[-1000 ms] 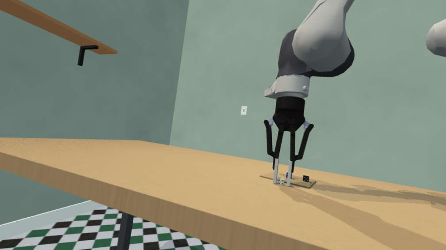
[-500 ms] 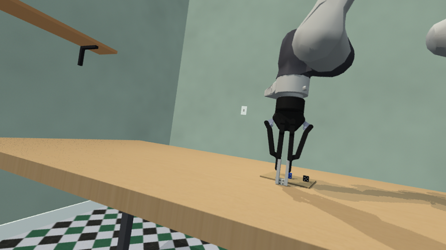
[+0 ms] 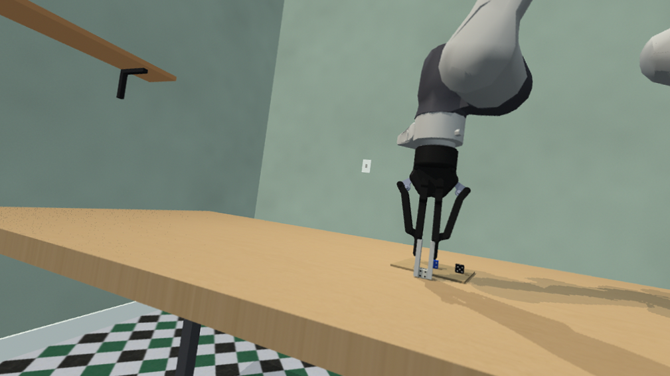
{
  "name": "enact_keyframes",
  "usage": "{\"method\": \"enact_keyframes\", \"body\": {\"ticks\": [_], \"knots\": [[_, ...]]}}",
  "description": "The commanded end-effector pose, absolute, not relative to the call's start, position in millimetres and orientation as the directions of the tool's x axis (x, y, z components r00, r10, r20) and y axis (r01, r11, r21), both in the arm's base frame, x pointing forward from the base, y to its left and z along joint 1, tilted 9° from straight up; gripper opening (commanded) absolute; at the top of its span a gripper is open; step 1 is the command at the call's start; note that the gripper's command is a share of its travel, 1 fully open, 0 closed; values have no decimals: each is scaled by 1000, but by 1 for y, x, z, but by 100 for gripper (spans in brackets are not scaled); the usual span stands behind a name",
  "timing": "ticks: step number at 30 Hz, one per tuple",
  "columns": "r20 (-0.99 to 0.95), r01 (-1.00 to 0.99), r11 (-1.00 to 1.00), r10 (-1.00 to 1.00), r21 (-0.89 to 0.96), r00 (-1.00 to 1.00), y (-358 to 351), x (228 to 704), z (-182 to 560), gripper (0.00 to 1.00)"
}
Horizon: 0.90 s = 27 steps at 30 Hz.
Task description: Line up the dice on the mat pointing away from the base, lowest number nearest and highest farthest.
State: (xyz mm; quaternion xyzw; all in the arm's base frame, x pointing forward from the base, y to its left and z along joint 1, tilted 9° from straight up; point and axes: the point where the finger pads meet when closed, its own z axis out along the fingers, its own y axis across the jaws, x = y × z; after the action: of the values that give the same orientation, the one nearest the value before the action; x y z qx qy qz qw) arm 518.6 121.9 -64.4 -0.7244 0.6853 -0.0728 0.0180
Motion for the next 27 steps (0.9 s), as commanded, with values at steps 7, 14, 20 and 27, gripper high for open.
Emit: {"method": "enact_keyframes", "body": {"ticks": [7,14,20,27], "knots": [[82,-990,-63,-995,-128,53,121,520,-64,7],[82,-990,-63,-995,-128,53,122,519,-60,7],[82,-990,-63,-995,-128,53,124,514,-25,7],[82,-990,-63,-995,-128,53,128,508,22,7]]}}
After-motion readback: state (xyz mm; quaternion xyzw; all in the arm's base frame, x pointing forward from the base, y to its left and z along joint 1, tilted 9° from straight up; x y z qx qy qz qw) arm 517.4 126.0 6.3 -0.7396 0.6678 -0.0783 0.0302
